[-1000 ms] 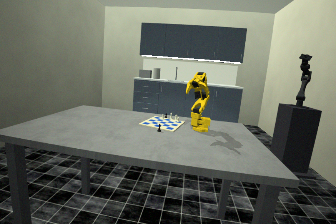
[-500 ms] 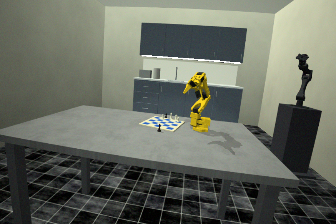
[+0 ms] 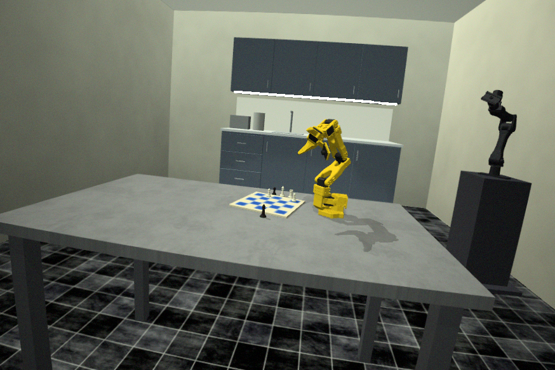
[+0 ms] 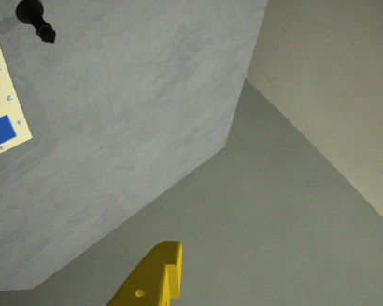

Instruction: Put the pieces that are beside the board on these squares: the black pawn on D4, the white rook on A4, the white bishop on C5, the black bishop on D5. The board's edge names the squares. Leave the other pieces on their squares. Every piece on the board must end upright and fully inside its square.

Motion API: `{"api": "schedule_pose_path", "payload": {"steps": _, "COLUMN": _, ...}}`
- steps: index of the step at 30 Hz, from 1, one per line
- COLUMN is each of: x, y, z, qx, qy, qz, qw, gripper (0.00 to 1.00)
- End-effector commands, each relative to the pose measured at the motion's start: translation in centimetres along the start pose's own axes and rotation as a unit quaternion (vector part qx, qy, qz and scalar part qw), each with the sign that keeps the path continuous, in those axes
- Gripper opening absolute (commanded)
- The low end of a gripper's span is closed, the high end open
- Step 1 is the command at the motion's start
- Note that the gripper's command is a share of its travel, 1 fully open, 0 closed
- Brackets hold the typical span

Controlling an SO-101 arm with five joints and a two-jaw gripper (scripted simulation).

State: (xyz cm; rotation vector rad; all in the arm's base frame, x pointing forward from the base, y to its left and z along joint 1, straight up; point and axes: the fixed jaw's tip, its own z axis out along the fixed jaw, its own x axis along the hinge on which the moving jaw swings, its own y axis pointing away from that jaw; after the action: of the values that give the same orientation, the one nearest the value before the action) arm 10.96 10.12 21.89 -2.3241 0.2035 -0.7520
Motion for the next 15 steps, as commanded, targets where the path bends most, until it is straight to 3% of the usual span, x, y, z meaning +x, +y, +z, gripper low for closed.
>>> {"api": "schedule_pose_path", "payload": {"steps": 1, "x": 0.4, "y": 0.7, "z": 0.0, "qx": -0.017, "qy": 0.014, "qz": 0.074, "qw": 0.997, "gripper": 0.61}}
{"api": "schedule_pose_path", "payload": {"steps": 8, "x": 1.3, "y": 1.6, "z": -0.1, "qx": -0.032, "qy": 0.05, "qz": 0.208, "qw": 0.976, "gripper": 0.59}}
{"api": "schedule_pose_path", "payload": {"steps": 12, "x": 1.5, "y": 1.8, "z": -0.1, "qx": -0.034, "qy": 0.058, "qz": 0.235, "qw": 0.97, "gripper": 0.59}}
{"api": "schedule_pose_path", "payload": {"steps": 15, "x": 1.8, "y": 2.1, "z": -0.2, "qx": -0.038, "qy": 0.074, "qz": 0.289, "qw": 0.954, "gripper": 0.58}}
